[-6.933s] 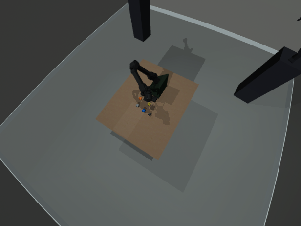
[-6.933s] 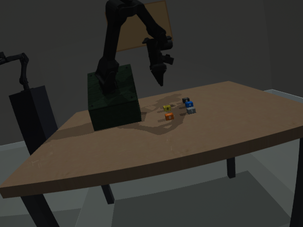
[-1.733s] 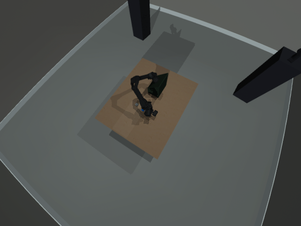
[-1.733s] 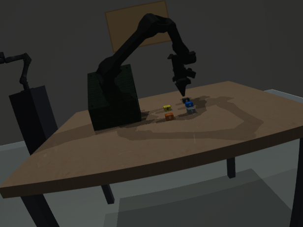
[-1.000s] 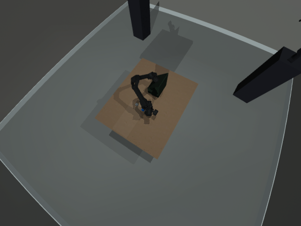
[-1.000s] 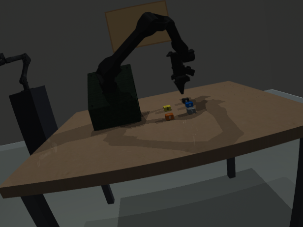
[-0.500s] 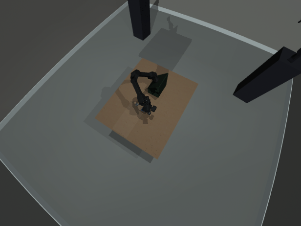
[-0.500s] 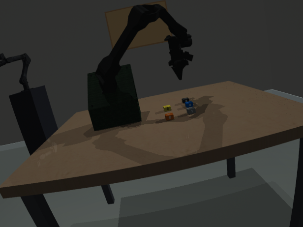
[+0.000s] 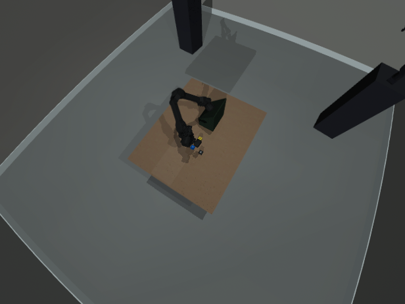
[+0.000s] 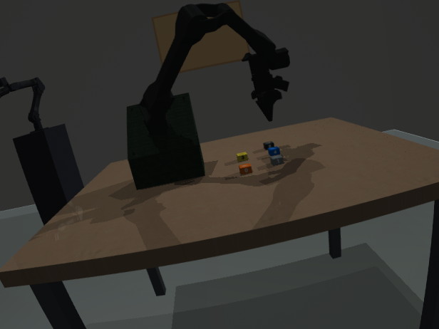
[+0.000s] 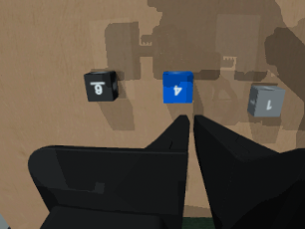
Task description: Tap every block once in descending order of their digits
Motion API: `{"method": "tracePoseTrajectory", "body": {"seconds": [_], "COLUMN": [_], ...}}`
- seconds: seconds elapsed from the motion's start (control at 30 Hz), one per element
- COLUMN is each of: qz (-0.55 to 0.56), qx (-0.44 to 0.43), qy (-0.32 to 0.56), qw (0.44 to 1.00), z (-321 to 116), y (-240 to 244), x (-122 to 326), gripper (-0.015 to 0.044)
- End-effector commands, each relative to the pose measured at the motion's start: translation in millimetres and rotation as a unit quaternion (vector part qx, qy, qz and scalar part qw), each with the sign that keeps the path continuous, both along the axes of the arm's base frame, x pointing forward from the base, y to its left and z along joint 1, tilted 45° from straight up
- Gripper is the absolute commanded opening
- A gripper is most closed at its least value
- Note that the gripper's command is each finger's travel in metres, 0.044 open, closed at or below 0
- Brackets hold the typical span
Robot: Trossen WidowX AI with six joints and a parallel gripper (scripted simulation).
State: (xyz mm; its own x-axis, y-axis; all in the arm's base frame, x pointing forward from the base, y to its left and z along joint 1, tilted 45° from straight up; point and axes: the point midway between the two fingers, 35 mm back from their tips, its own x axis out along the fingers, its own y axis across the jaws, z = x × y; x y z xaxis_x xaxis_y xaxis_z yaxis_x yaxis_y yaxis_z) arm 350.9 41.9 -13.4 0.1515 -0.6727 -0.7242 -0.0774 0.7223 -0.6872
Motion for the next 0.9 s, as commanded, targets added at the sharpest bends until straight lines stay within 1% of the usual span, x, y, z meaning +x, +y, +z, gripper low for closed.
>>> {"method": "tracePoseTrajectory", "body": {"seconds": [0.0,0.07,0.33,0.87], "qz": [-0.009,-0.009,-0.009,-0.009], "qx": [-0.009,-0.011,-0.011,-0.011], "qy": [0.012,0.012,0.012,0.012], "qw": [1.0,1.0,1.0,1.0], "z": [-34.9,-43.7,-44.4,-62.3], "y": [-40.3,-50.0,-50.7,-68.3], "x": [0.3,0.5,0.7,3.7], "gripper": [0.002,0.002,0.002,0.002]}}
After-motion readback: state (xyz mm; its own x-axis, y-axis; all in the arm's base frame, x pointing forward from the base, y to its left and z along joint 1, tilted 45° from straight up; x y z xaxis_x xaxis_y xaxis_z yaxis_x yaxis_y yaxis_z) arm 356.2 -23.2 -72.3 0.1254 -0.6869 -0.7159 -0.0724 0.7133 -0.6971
